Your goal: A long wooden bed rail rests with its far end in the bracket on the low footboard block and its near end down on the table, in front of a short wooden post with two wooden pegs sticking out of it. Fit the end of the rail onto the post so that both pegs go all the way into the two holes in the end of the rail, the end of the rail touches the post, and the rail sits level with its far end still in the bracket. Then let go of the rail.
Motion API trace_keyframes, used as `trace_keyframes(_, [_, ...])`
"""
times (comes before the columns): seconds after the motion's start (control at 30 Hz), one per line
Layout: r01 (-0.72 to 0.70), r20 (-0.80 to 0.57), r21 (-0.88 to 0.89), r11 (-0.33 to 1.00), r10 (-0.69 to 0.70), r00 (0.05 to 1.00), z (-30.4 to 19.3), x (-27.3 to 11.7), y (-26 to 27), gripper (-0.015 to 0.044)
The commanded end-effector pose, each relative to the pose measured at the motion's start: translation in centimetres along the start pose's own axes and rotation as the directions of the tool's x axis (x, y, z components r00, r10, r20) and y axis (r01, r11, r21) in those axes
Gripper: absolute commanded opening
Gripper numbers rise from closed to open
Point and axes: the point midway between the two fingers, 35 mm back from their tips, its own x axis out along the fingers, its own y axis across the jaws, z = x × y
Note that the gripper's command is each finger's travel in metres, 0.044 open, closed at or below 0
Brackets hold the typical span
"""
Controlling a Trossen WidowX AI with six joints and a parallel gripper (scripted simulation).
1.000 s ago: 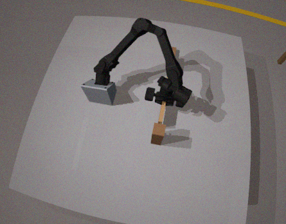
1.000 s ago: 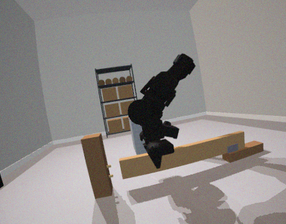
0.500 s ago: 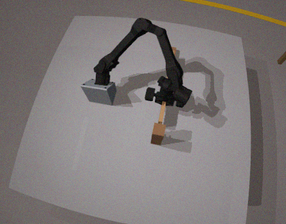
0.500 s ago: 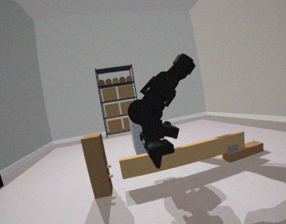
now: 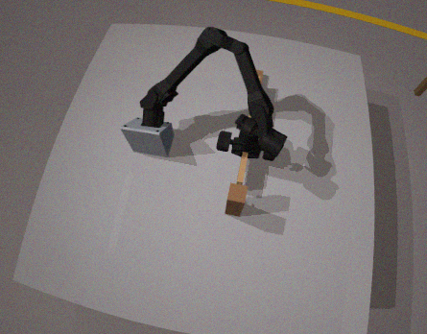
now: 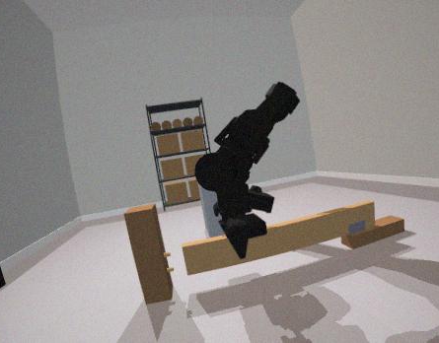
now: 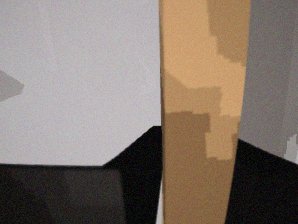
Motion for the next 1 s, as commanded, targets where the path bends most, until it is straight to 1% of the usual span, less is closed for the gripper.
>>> trace_keyframes(0.0, [0.011,-0.002,0.003,1.000,-0.011,1.000,-0.43,-0.27,-0.12,0.0000])
trace_keyframes(0.97, [0.011,-0.002,0.003,1.000,-0.011,1.000,-1.32,-0.34,0.08,0.0000])
